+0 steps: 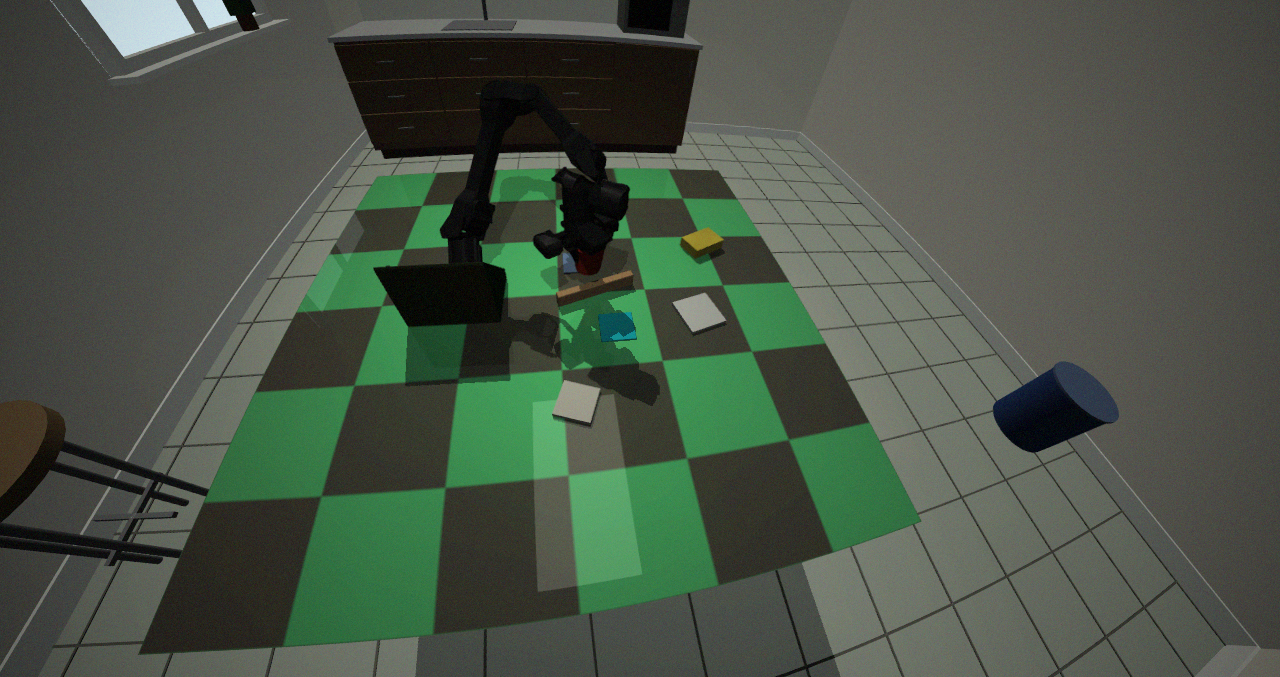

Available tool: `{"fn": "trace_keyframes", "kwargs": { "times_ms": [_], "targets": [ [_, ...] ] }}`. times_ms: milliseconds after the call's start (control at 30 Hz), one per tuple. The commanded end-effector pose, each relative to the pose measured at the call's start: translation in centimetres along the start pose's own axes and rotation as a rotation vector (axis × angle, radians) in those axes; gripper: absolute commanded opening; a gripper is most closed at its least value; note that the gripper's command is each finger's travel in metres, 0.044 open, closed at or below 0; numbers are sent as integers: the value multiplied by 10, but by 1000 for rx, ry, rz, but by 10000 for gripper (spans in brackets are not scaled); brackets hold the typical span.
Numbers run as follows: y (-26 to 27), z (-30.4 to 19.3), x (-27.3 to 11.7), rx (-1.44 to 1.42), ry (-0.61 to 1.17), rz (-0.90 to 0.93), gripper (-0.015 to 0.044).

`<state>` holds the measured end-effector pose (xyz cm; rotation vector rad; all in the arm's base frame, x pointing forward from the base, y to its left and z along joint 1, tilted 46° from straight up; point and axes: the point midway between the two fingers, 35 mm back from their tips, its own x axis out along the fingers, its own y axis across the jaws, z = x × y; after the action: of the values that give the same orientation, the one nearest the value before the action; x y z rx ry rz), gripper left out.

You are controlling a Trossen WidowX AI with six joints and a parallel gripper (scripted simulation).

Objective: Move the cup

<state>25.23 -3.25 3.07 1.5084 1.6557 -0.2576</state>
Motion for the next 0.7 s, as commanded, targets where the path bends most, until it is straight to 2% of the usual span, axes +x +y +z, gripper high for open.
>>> {"fn": "trace_keyframes", "kwargs": {
  "times_ms": [0,667],
  "targets": [
    [0,10,-1,-9,-7,-2,0],
    [-8,47,-3,-10,-9,-2,0]
  ]
}}
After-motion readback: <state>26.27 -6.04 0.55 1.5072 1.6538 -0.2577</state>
